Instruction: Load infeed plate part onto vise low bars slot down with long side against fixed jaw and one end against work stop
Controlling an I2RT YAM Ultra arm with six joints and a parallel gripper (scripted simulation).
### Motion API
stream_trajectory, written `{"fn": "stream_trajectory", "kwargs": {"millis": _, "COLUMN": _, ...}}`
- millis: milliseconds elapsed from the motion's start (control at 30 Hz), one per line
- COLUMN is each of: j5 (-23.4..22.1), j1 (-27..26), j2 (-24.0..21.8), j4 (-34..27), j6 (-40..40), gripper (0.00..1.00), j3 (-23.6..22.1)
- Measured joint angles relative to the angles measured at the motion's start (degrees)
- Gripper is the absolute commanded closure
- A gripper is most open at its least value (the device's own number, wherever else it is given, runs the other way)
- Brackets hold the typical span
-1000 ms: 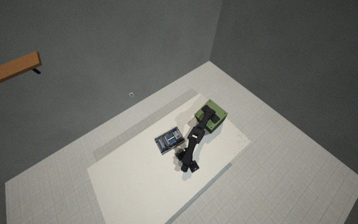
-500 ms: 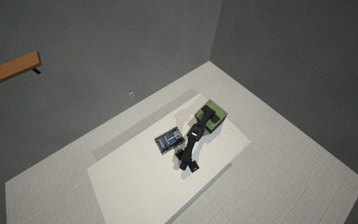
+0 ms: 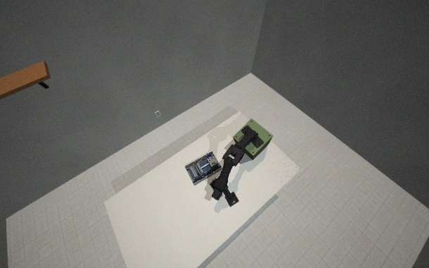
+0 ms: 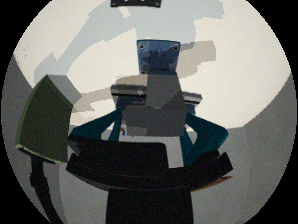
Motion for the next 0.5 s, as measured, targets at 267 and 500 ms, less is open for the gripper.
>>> {"fn": "stream_trajectory", "kwargs": {"millis": 267, "j5": -6.0, "j1": -2.3, "j2": -3.1, "j4": 4.2, "j6": -3.2, "gripper": 0.19, "j3": -4.1}}
{"fn": "stream_trajectory", "kwargs": {"millis": 500, "j5": -10.9, "j1": -4.3, "j2": -4.8, "j4": 7.0, "j6": -5.5, "gripper": 0.19, "j3": -6.5}}
